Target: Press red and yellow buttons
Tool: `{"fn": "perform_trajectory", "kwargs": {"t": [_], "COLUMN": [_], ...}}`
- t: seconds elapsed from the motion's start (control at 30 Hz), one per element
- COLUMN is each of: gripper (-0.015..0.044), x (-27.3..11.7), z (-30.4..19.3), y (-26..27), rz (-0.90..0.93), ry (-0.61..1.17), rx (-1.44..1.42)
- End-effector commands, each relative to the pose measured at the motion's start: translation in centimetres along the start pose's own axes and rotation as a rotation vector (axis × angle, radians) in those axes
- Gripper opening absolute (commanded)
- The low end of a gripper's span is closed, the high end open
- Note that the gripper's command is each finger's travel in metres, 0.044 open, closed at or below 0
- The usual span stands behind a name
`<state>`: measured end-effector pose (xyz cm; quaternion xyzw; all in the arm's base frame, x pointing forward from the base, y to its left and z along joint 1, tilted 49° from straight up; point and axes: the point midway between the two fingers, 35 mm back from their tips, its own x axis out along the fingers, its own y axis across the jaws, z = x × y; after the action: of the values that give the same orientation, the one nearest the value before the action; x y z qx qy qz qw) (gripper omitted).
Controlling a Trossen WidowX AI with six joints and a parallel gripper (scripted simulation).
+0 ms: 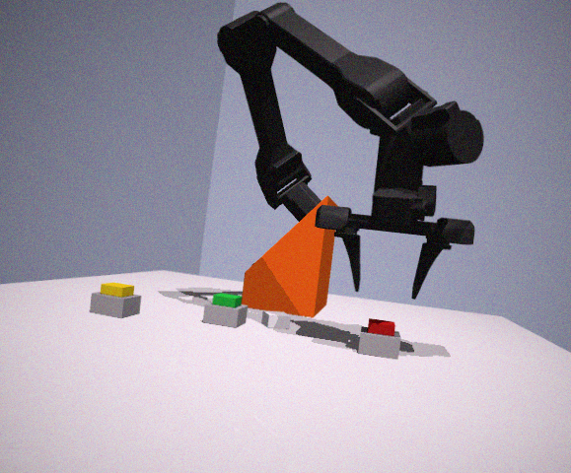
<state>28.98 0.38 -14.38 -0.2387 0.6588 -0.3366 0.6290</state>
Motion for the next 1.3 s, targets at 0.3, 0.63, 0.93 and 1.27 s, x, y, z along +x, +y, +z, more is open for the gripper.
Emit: {"fn": "perform_trajectory", "kwargs": {"t": [0.3,0.63,0.93,1.27], "gripper": [0.002,0.002,0.002,0.002], "x": [0.9,1.4,2.9,4.4], "z": [-0.2,-0.2,-0.1,-0.2], "y": [0.0,0.0,0.0,0.0], "rz": [-0.005,-0.005,-0.005,-0.007], "ry": [-0.008,-0.008,-0.008,-0.008], "rx": [-0.009,-0.01,-0.01,-0.01]}}
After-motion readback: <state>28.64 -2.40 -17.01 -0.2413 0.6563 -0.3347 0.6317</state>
